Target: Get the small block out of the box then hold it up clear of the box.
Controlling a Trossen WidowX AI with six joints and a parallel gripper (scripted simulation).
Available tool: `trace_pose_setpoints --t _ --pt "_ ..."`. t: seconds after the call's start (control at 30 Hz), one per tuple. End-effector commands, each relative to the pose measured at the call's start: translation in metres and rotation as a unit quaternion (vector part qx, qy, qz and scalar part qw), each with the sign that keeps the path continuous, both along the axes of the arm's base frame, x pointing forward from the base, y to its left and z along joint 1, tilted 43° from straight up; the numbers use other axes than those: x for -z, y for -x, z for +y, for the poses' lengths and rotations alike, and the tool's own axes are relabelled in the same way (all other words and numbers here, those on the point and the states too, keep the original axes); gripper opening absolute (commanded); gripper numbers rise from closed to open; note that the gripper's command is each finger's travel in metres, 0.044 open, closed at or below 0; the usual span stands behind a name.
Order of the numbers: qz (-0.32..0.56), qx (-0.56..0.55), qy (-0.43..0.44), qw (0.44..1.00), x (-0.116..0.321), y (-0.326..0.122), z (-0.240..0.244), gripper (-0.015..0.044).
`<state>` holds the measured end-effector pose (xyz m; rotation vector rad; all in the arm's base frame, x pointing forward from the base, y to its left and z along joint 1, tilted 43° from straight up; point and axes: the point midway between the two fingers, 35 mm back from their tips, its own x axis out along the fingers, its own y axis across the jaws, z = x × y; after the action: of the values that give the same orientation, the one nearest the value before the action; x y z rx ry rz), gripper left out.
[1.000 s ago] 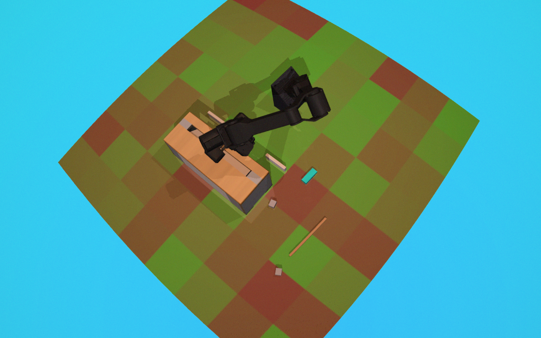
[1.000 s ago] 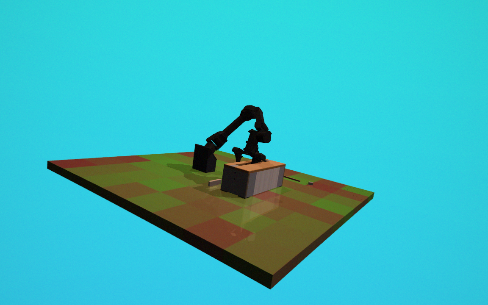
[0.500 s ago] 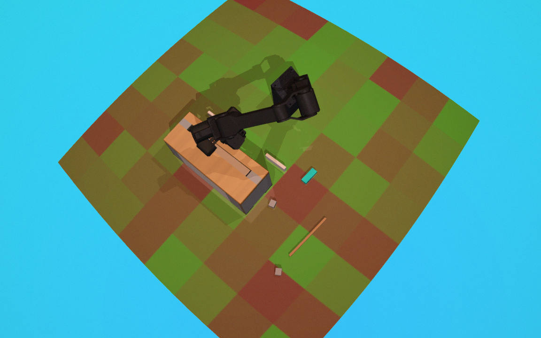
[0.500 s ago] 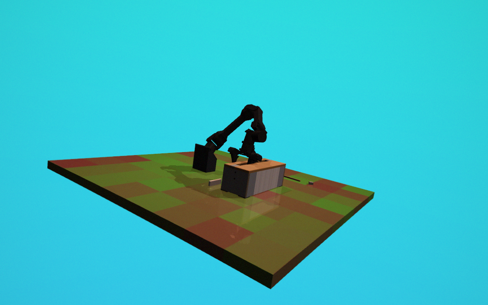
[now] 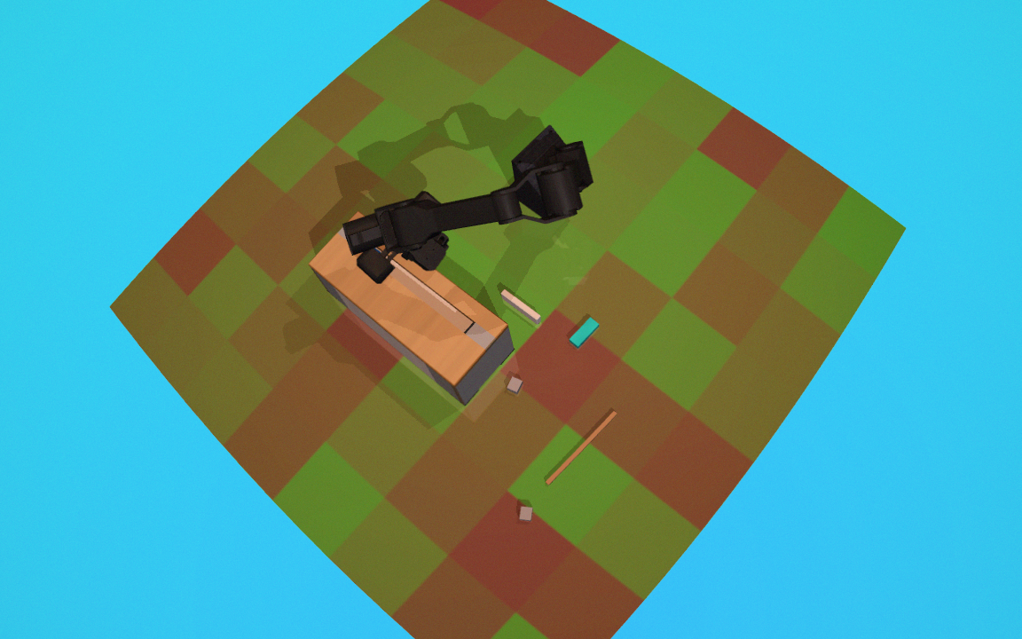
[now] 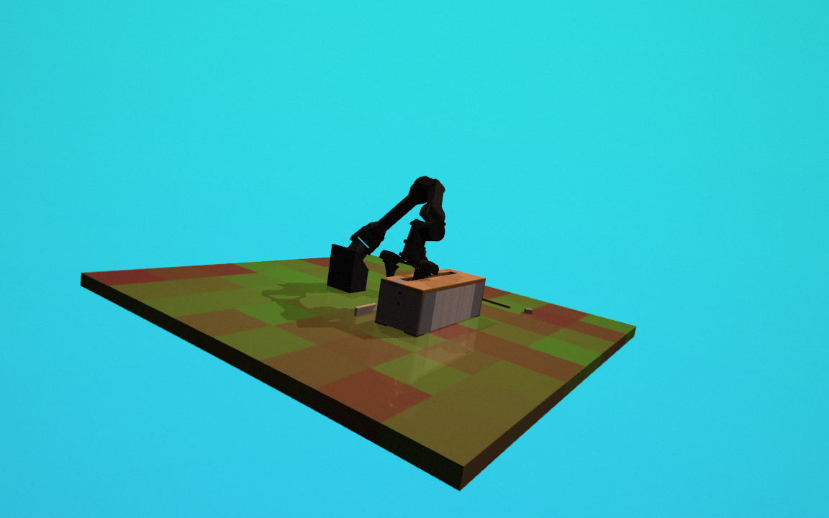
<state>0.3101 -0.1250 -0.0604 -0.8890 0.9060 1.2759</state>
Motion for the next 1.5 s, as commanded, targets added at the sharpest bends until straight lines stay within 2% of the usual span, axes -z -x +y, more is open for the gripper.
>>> trace_pose_setpoints --t 0.0,0.37,0.63,0.8,0.87,0.97,1.07,1.2,1.33,1.47 --pt "0.001 -0.001 0.002 1.000 0.008 0.001 -0.008 0.0400" --pt "0.001 -0.001 0.003 1.000 0.025 0.002 -0.027 0.0400" --pt "0.001 0.001 0.002 1.000 -0.025 0.007 -0.066 0.0400" --pt "-0.003 0.006 0.003 1.000 -0.024 0.006 -0.067 0.0400" --pt "0.009 0.038 -0.002 0.999 -0.024 0.007 -0.067 0.0348" --pt "0.061 0.174 -0.024 0.983 -0.024 0.010 -0.068 0.0285" --pt "0.118 0.313 -0.048 0.941 -0.024 0.014 -0.069 0.0285" --pt "0.191 0.485 -0.085 0.849 -0.022 0.018 -0.072 0.0285" --pt "0.263 0.633 -0.122 0.717 -0.019 0.022 -0.076 0.0285" --pt "0.331 0.748 -0.155 0.553 -0.016 0.026 -0.080 0.0285"
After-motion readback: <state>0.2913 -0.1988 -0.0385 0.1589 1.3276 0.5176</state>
